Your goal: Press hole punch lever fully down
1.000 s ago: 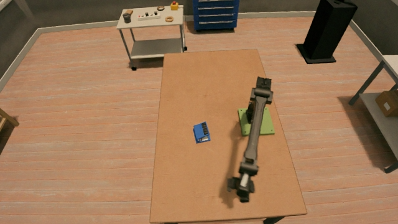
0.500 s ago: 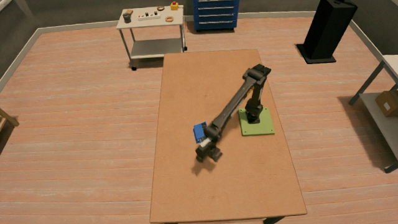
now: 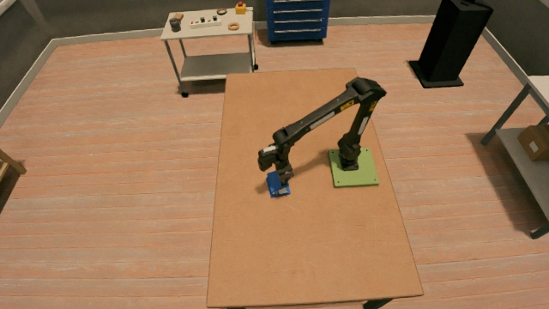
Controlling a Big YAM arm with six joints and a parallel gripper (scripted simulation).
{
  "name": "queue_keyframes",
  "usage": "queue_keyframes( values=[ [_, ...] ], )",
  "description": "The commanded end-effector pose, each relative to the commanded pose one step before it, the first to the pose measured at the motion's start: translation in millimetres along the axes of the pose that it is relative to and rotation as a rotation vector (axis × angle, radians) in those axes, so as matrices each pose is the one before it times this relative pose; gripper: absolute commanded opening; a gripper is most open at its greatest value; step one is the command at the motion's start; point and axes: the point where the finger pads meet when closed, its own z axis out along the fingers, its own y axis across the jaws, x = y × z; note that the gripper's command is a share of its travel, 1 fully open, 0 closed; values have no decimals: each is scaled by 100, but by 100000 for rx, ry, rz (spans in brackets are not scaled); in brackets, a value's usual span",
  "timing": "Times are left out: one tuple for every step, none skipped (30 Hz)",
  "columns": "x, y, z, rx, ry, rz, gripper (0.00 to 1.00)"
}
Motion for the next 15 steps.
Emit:
queue_keyframes(
  values=[
    [1568, -2133, -522, -682, -203, 10787, 100],
    [162, -346, 57, -20, 66, 1229, 100],
    [66, -204, 37, -28, -80, 738, 100],
    [0, 0, 0, 0, 0, 0, 100],
    [0, 0, 0, 0, 0, 0, 100],
    [-16, 32, 171, 15, 231, 20, 100],
    [-42, 82, 138, 15, 172, -175, 100],
    [-45, 87, 118, 43, 142, -229, 100],
    [-40, 77, 100, 43, 118, -207, 0],
    [-34, 65, 85, 38, 100, -176, 0],
    [-29, 55, 72, 32, 85, -149, 0],
    [-24, 47, 62, 27, 72, -127, 0],
    [-21, 40, 52, 23, 61, -108, 0],
    [-18, 34, 44, 20, 52, -92, 0],
    [-15, 29, 38, 17, 44, -78, 0]
  ],
)
